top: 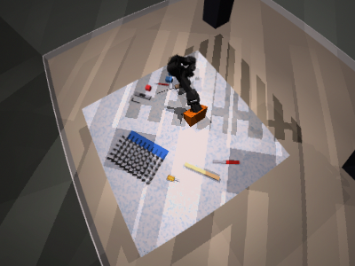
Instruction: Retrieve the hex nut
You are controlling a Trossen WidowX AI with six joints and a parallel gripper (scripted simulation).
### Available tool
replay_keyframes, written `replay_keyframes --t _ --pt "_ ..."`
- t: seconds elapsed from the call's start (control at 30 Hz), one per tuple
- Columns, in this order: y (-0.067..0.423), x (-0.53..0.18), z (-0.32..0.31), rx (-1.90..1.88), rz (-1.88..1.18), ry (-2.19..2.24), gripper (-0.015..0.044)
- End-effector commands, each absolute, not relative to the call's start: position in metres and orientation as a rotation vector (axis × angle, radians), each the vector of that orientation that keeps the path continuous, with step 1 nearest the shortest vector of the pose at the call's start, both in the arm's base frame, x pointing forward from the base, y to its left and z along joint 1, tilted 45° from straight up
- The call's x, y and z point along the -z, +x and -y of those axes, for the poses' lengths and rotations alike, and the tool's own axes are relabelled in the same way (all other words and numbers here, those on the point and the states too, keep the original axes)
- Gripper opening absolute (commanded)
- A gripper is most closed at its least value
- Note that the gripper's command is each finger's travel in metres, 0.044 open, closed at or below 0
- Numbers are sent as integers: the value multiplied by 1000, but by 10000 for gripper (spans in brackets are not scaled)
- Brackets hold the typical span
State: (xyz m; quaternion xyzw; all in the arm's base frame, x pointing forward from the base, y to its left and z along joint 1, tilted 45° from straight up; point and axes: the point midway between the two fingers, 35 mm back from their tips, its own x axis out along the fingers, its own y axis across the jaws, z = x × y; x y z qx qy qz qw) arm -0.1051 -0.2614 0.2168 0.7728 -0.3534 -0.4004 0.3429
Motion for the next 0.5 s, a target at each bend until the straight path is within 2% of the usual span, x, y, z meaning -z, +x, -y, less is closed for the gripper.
replay_keyframes --t 0.0,0.03,0.23,0.47 --pt "-105 -214 263 1051 904 2048 440" --pt "-105 -214 263 1051 904 2048 440" --pt "-105 -214 263 1051 904 2048 282" --pt "-105 -214 263 1051 904 2048 280"
